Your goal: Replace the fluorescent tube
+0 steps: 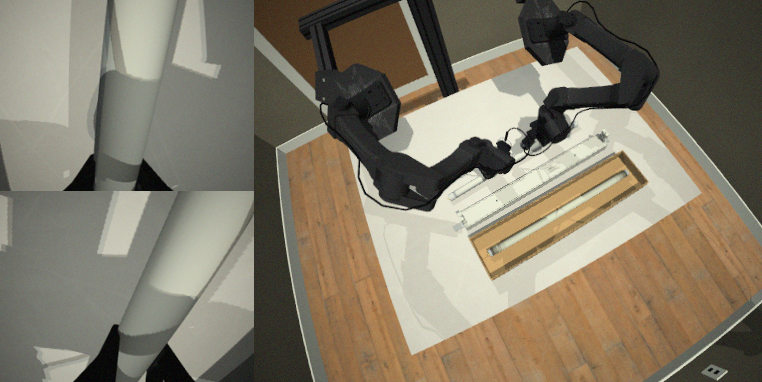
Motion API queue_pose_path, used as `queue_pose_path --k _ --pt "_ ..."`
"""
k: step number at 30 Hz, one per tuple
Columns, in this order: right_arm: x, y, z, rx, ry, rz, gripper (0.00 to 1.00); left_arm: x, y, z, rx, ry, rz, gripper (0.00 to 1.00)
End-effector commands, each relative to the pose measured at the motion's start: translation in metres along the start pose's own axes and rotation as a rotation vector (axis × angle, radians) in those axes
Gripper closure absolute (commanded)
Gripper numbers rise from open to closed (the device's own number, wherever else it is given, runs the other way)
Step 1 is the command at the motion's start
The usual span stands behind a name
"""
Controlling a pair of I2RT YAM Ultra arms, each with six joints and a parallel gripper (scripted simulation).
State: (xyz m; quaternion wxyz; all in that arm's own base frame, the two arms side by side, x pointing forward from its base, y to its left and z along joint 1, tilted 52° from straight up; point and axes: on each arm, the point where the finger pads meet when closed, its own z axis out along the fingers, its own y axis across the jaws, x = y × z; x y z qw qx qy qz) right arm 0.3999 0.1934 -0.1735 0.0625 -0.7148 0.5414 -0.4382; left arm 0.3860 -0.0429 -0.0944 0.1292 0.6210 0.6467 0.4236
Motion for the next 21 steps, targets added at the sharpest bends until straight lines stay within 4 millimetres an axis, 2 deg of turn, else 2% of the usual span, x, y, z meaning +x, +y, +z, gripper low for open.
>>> queue_pose_path --k 1,3,4,5,7,9,14,17,20,21 --pt "-0.010 0.027 -0.004 -0.038 -0.020 -0.067 0.89 -0.007 -0.002 -0.010 0.004 -0.035 0.010 0.89" --pt "-0.006 -0.004 -0.017 0.004 -0.033 -0.015 0.89 -0.007 -0.002 -0.011 0.003 -0.033 0.009 0.89" --pt "-0.006 -0.001 -0.017 -0.001 -0.030 -0.021 0.89 -0.007 -0.002 -0.012 0.002 -0.032 0.008 0.89" --pt "-0.005 -0.006 -0.017 0.011 -0.013 -0.014 0.89 -0.005 -0.002 -0.013 0.000 -0.018 0.008 0.89" --pt "-0.001 0.001 -0.019 0.002 -0.004 -0.027 0.89 -0.004 -0.002 -0.015 0.002 -0.015 0.008 0.89" --pt "-0.007 -0.005 -0.018 0.009 -0.020 -0.017 0.89 -0.007 -0.001 -0.015 -0.001 -0.032 0.008 0.89" --pt "-0.002 -0.003 -0.023 0.010 -0.007 -0.026 0.89 -0.005 0.000 -0.017 -0.006 -0.018 0.007 0.89" --pt "-0.008 -0.018 -0.025 0.027 -0.030 0.005 0.89 -0.006 -0.002 -0.019 -0.001 -0.026 0.009 0.89" --pt "-0.002 0.001 -0.024 0.005 -0.004 -0.031 0.89 -0.005 -0.001 -0.020 -0.003 -0.017 0.009 0.89" --pt "-0.003 -0.002 -0.025 0.008 -0.007 -0.025 0.89 -0.005 -0.002 -0.021 0.000 -0.018 0.010 0.89"
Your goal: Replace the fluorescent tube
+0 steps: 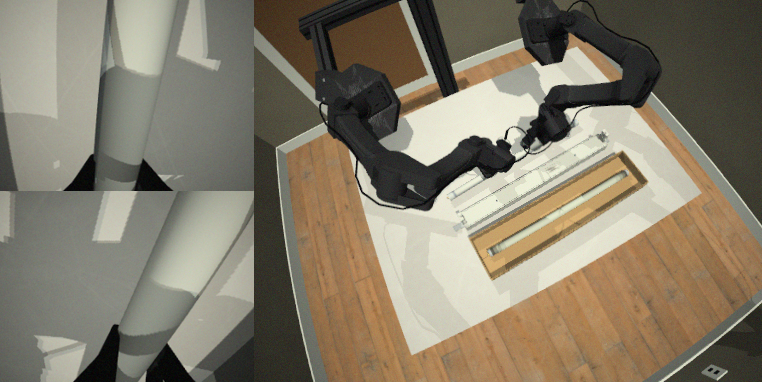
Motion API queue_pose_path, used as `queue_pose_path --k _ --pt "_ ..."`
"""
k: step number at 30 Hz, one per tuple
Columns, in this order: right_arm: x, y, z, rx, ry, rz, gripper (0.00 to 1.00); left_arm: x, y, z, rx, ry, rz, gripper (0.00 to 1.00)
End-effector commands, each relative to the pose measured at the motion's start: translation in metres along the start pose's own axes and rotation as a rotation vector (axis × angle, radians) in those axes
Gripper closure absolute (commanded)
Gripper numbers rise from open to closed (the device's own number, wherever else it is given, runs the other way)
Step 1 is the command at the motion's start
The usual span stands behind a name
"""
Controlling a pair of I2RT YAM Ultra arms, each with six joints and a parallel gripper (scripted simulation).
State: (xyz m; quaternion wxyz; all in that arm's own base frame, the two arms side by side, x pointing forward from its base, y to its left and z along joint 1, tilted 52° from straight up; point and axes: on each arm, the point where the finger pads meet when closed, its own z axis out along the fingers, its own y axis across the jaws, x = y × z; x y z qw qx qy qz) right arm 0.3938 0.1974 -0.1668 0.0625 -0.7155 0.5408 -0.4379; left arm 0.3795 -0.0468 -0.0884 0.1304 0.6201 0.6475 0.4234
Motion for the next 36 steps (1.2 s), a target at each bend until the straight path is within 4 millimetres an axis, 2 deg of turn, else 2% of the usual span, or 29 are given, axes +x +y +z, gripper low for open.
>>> queue_pose_path --k 1,7,9,21,22,24,25,26,28,31,33,34,36 --pt "-0.004 -0.001 -0.016 0.007 -0.008 -0.023 0.89 -0.004 -0.002 -0.011 -0.001 -0.013 0.012 0.89" --pt "-0.007 -0.005 -0.019 0.011 -0.024 -0.016 0.89 -0.007 -0.001 -0.014 -0.003 -0.028 0.010 0.89" --pt "-0.002 0.000 -0.025 0.007 -0.003 -0.026 0.89 -0.003 -0.004 -0.019 0.003 -0.011 0.015 0.89" --pt "-0.001 0.000 -0.047 0.003 -0.001 -0.027 0.89 -0.003 -0.004 -0.042 0.005 -0.007 0.006 0.89" --pt "-0.008 -0.005 -0.047 0.008 -0.030 -0.021 0.89 -0.006 -0.001 -0.042 -0.005 -0.024 0.006 0.89" --pt "-0.008 -0.005 -0.047 0.008 -0.030 -0.021 0.89 -0.006 -0.001 -0.042 -0.005 -0.024 0.006 0.89" --pt "-0.006 0.005 -0.047 -0.007 -0.017 -0.034 0.89 -0.007 0.000 -0.044 0.000 -0.025 0.001 0.89" --pt "-0.003 0.003 -0.052 -0.004 -0.019 -0.031 0.89 -0.005 -0.007 -0.047 0.012 -0.024 0.012 0.89" --pt "-0.002 -0.003 -0.055 0.009 -0.004 -0.023 0.89 -0.004 -0.003 -0.050 0.003 -0.012 0.006 0.89" --pt "-0.006 -0.004 -0.059 0.005 -0.026 -0.021 0.89 -0.006 -0.003 -0.052 0.003 -0.025 0.005 0.89" --pt "-0.002 0.001 -0.061 0.004 -0.008 -0.032 0.89 -0.007 -0.003 -0.055 0.004 -0.028 0.004 0.89" --pt "-0.003 -0.006 -0.063 0.015 -0.008 -0.020 0.89 -0.005 -0.002 -0.056 0.000 -0.016 0.004 0.89" --pt "-0.003 0.004 -0.065 -0.007 -0.021 -0.035 0.89 -0.005 -0.003 -0.059 0.003 -0.019 0.004 0.89"
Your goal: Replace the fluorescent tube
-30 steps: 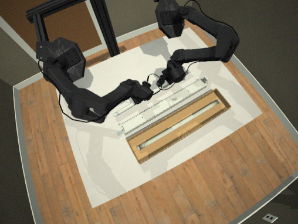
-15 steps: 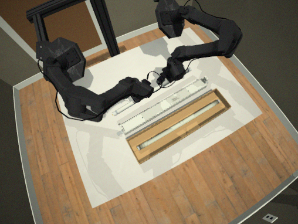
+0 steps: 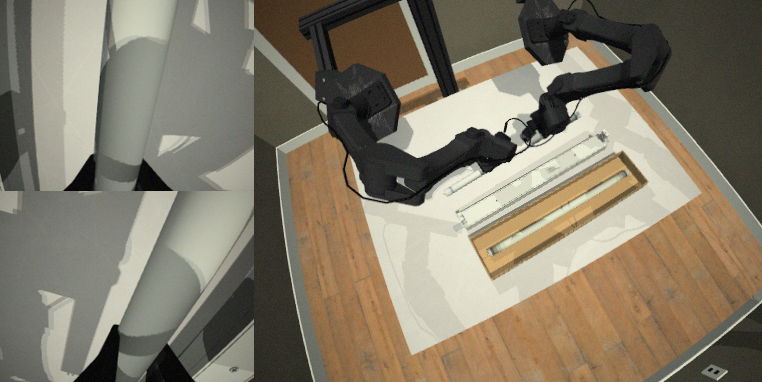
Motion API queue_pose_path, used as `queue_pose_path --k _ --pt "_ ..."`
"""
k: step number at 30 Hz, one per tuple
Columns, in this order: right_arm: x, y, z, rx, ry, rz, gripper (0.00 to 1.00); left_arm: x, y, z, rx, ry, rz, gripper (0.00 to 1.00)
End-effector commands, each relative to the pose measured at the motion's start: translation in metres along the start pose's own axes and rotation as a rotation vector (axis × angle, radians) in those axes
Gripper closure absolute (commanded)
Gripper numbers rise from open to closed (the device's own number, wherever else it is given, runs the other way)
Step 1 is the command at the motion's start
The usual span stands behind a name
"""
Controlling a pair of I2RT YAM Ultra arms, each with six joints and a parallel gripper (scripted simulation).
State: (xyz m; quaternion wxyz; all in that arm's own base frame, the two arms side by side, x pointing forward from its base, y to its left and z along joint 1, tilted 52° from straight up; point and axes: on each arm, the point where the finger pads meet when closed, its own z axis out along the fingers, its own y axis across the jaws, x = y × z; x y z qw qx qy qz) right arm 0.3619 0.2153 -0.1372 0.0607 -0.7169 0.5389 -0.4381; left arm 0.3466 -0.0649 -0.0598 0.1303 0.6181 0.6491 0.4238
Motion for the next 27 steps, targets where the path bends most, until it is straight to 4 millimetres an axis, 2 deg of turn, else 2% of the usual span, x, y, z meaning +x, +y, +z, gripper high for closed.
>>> queue_pose_path --k 1,3,5,7,10,13,14,16,18,20,22,24,25,27 --pt "-0.004 0.001 -0.020 0.002 -0.019 -0.022 0.89 -0.005 -0.003 -0.014 0.003 -0.022 0.008 0.89" --pt "-0.010 -0.009 -0.023 0.018 -0.037 -0.005 0.89 -0.010 0.002 -0.016 -0.009 -0.039 0.001 0.89" --pt "-0.010 -0.009 -0.023 0.018 -0.037 -0.005 0.89 -0.010 0.002 -0.016 -0.009 -0.039 0.001 0.89" --pt "-0.004 0.006 -0.027 -0.007 -0.022 -0.032 0.89 -0.004 -0.007 -0.021 0.009 -0.023 0.013 0.89" --pt "-0.011 -0.012 -0.034 0.019 -0.036 0.001 0.89 -0.008 0.002 -0.025 -0.007 -0.029 -0.003 0.89" --pt "-0.008 -0.005 -0.035 0.009 -0.033 -0.013 0.89 -0.007 -0.004 -0.028 0.005 -0.034 0.006 0.89" --pt "-0.007 0.000 -0.035 0.003 -0.028 -0.022 0.89 -0.010 0.002 -0.029 -0.004 -0.038 -0.005 0.89" --pt "-0.004 0.005 -0.038 -0.005 -0.023 -0.032 0.89 -0.005 -0.007 -0.032 0.009 -0.031 0.009 0.89" --pt "-0.008 -0.006 -0.043 0.010 -0.033 -0.010 0.89 -0.008 0.003 -0.035 -0.009 -0.025 -0.008 0.89" --pt "-0.010 -0.008 -0.045 0.017 -0.039 -0.010 0.89 -0.011 0.004 -0.037 -0.013 -0.046 -0.009 0.89" --pt "-0.010 -0.008 -0.045 0.017 -0.039 -0.010 0.89 -0.011 0.004 -0.037 -0.013 -0.046 -0.009 0.89" --pt "-0.005 0.002 -0.049 -0.001 -0.028 -0.027 0.89 -0.005 -0.008 -0.042 0.012 -0.031 0.008 0.89" --pt "-0.004 0.003 -0.050 -0.004 -0.025 -0.030 0.89 -0.006 -0.005 -0.044 0.008 -0.032 0.003 0.89" --pt "-0.010 -0.008 -0.053 0.015 -0.040 -0.007 0.89 -0.016 0.011 -0.045 -0.023 -0.052 -0.027 0.89"
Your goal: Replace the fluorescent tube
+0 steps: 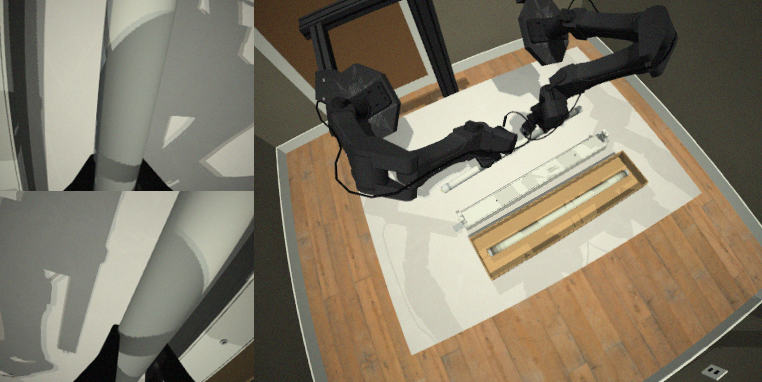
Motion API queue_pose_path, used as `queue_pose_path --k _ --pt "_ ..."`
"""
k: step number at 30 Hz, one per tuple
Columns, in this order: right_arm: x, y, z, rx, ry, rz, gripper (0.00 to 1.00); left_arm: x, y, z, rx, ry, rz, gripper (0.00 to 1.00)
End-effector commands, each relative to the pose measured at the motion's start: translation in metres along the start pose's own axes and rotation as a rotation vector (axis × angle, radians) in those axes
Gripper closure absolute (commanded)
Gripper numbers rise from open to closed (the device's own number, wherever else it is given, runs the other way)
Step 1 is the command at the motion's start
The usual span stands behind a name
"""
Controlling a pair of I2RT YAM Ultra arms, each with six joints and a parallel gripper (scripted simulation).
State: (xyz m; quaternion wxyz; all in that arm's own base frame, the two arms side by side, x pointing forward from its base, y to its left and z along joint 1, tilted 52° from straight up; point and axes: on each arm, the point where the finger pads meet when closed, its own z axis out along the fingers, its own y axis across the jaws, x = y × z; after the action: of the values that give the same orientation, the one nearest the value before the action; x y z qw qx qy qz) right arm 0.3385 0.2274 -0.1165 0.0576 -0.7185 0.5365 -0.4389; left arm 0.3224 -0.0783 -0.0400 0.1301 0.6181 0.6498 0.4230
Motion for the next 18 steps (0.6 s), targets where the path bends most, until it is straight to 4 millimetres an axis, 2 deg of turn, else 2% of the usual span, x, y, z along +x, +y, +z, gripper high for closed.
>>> queue_pose_path --k 1,4,6,12,14,17,18 --pt "-0.011 -0.008 -0.020 0.017 -0.043 0.000 0.89 -0.017 0.014 -0.012 -0.028 -0.053 -0.031 0.89" --pt "-0.009 -0.003 -0.022 0.008 -0.038 -0.010 0.89 -0.014 0.009 -0.014 -0.017 -0.049 -0.021 0.89" --pt "-0.015 -0.004 -0.017 0.008 -0.039 -0.030 0.89 -0.018 0.017 -0.013 -0.028 -0.060 -0.012 0.89" --pt "-0.016 -0.009 -0.019 0.012 -0.043 -0.023 0.89 -0.018 0.021 -0.013 -0.036 -0.064 -0.024 0.89" --pt "-0.016 -0.014 -0.019 0.010 -0.047 -0.023 0.89 -0.011 0.024 -0.009 -0.019 -0.049 -0.022 0.89" --pt "-0.018 -0.019 -0.019 0.025 -0.056 0.000 0.89 -0.017 0.026 -0.012 -0.035 -0.063 -0.031 0.89" --pt "-0.019 -0.021 -0.018 0.033 -0.061 0.013 0.89 -0.018 0.020 -0.009 -0.023 -0.058 -0.022 0.89"
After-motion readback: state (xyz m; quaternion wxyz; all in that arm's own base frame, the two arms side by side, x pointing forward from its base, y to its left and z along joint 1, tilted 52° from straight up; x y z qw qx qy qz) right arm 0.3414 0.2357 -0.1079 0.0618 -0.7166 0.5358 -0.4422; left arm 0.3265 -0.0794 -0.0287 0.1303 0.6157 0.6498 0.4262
